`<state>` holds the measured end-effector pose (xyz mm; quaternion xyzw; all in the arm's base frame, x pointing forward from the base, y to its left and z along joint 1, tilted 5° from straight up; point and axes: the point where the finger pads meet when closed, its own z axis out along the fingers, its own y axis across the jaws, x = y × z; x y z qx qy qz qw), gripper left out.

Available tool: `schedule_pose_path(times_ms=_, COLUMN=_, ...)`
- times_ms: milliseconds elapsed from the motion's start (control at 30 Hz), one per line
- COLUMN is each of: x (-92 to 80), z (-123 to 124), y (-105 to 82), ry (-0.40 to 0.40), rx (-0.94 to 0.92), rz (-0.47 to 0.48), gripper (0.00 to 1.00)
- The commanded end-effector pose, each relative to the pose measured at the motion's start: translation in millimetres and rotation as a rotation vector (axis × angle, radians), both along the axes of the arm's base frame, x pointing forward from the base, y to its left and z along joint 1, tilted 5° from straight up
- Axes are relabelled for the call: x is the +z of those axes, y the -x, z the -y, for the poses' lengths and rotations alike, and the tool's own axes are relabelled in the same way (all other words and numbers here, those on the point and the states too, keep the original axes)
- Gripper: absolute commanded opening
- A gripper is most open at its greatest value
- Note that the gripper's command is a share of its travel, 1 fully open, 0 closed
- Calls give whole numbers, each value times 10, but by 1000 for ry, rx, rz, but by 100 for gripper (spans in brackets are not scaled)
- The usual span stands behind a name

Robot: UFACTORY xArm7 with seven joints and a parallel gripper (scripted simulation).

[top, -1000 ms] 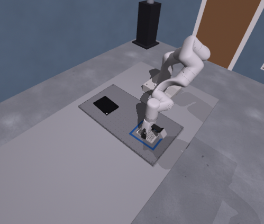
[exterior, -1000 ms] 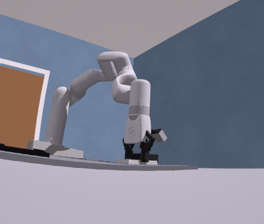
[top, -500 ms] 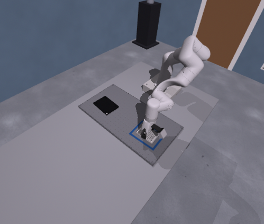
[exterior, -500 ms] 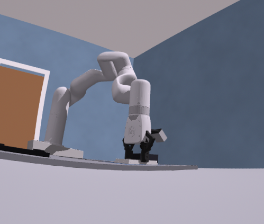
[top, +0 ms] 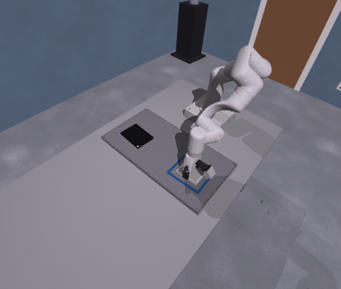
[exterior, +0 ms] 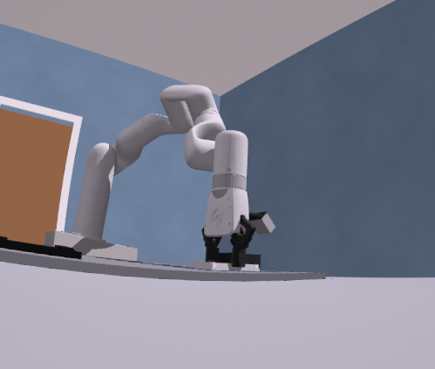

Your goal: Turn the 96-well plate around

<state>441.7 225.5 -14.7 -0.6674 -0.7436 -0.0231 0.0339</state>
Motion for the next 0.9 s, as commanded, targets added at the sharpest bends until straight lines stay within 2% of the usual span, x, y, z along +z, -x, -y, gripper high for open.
schedule_pose_path(times_ms=0, x=38, z=-1, y=-18, ry=-2, rx=-1, rz=4, gripper=0)
schedule_pose_path(times_ms=867, x=184, z=11, y=-21, ry=-2, rx=-1, rz=4, gripper=0)
